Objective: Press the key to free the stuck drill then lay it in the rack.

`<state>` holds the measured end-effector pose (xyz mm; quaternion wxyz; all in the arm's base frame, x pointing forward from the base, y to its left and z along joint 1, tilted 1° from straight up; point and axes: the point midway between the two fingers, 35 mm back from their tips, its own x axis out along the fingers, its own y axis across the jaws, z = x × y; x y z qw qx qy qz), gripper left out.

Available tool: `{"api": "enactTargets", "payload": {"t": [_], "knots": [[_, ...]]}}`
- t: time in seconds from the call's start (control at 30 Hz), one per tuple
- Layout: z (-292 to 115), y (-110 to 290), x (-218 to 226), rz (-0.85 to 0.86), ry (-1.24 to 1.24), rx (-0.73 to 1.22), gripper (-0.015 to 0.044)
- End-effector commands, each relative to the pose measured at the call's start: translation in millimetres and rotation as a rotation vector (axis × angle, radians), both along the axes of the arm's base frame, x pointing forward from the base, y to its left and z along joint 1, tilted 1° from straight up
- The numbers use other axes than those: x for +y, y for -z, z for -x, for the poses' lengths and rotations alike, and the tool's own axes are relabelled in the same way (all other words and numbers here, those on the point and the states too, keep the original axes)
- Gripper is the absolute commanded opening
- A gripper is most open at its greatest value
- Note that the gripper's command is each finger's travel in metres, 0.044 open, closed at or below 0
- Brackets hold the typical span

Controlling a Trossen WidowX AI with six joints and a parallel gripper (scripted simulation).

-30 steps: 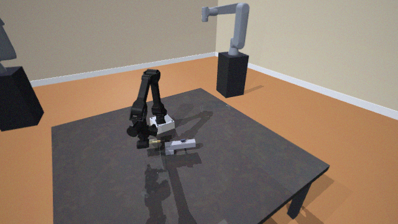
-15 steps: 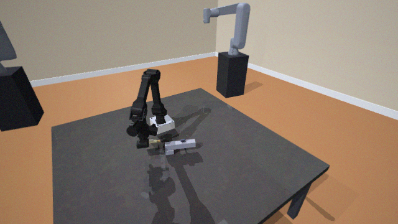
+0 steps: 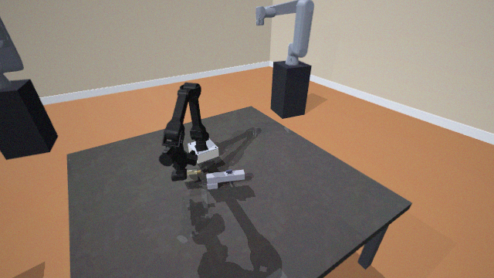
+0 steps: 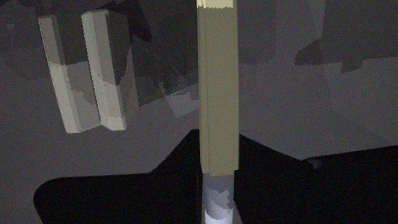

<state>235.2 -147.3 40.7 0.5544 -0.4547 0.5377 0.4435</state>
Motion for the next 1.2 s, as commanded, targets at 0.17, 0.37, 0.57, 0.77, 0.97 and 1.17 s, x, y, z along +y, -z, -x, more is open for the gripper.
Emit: {"api": "enactTargets", "payload": {"t": [0.17,0.37,0.57,0.77,0.97,1.17], "knots": [[1.0,-2.1,-1.0,0.003,0.001,-0.004,0.0],[12.3,-0.2,-1.5,0.003,0.001,-0.003,0.0],[22.0,1.5,-2.0,0.003,0.001,-0.002,0.0],[31.5,2.8,-2.5,0.003,0.001,-0.001,0.0],[41.1,3.9,-3.0,0.003,0.001,0.0,0.0],[50.7,4.8,-3.3,0.003,0.001,0.001,0.0]]}}
